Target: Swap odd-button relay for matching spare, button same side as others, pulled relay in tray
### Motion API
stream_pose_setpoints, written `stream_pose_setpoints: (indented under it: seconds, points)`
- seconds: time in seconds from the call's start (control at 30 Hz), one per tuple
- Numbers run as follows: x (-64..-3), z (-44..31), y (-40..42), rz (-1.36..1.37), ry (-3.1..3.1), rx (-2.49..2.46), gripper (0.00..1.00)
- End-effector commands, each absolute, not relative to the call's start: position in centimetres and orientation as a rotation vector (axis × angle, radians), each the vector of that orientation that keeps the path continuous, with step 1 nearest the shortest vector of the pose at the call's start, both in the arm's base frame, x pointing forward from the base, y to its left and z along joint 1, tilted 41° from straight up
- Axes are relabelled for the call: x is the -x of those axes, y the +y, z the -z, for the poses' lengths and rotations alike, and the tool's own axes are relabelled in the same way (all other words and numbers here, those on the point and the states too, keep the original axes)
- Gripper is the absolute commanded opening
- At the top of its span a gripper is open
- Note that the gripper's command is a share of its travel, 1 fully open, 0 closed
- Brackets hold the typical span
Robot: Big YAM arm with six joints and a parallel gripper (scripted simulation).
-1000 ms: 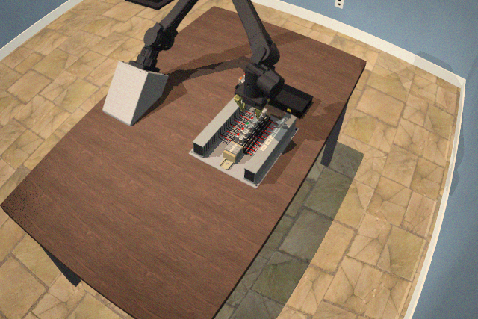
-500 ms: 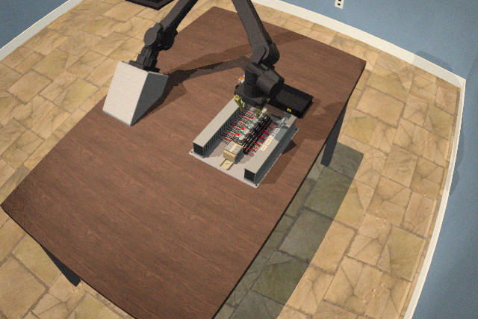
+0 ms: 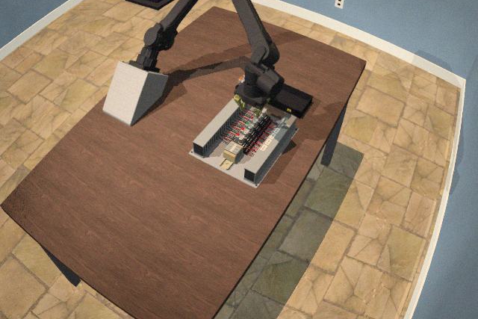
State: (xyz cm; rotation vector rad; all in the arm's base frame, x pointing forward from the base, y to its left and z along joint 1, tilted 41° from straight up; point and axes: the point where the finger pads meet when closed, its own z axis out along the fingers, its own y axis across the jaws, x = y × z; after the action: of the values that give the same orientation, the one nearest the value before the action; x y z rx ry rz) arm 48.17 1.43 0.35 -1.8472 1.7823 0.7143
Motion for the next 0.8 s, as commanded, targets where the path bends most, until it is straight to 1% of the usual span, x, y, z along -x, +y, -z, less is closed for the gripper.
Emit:
stream_pose_setpoints:
  seconds: [0.0, 0.33, 0.77]
  points:
    - [-48.9, -1.1, 1.5, -0.700, 1.772, 1.852, 0.59]
    - [-48.9, -1.0, 1.6, -0.700, 1.772, 1.852, 0.59]
    - [-48.3, 1.6, 3.5, -0.718, 1.779, 1.848, 0.59]
